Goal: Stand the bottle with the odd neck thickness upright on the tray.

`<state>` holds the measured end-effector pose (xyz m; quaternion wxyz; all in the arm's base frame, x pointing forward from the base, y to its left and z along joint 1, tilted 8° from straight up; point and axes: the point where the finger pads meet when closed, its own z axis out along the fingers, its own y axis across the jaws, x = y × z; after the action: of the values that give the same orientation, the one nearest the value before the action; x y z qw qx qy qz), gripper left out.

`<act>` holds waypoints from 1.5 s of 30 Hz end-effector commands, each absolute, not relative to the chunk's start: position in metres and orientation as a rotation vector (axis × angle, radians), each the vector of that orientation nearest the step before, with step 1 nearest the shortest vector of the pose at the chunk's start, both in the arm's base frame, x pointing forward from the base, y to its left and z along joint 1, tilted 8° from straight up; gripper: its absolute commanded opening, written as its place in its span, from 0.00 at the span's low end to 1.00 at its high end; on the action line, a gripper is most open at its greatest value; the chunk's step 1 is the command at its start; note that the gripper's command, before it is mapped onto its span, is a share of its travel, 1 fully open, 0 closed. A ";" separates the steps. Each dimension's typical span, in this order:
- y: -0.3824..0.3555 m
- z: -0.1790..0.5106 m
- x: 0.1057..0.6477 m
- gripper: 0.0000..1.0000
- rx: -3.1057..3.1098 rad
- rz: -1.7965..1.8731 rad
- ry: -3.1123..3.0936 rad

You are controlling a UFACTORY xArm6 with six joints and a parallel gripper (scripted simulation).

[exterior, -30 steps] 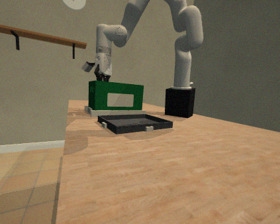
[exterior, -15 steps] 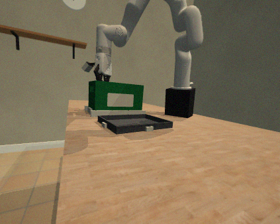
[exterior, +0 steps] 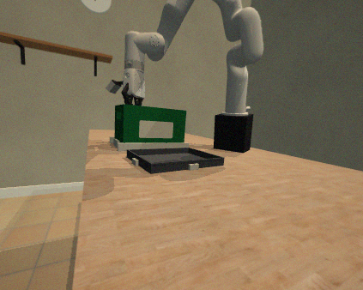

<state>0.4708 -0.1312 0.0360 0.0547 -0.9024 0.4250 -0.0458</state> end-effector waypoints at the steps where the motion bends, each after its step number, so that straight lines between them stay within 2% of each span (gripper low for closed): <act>1: -0.132 0.038 0.472 0.65 -2.740 -0.145 1.290; 13: -0.132 0.046 0.471 0.65 -2.740 -0.145 1.290; 45: -0.137 0.120 0.461 0.65 -2.740 -0.145 1.290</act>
<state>0.4608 -0.1359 0.1133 0.0547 -0.9024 0.4250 -0.0461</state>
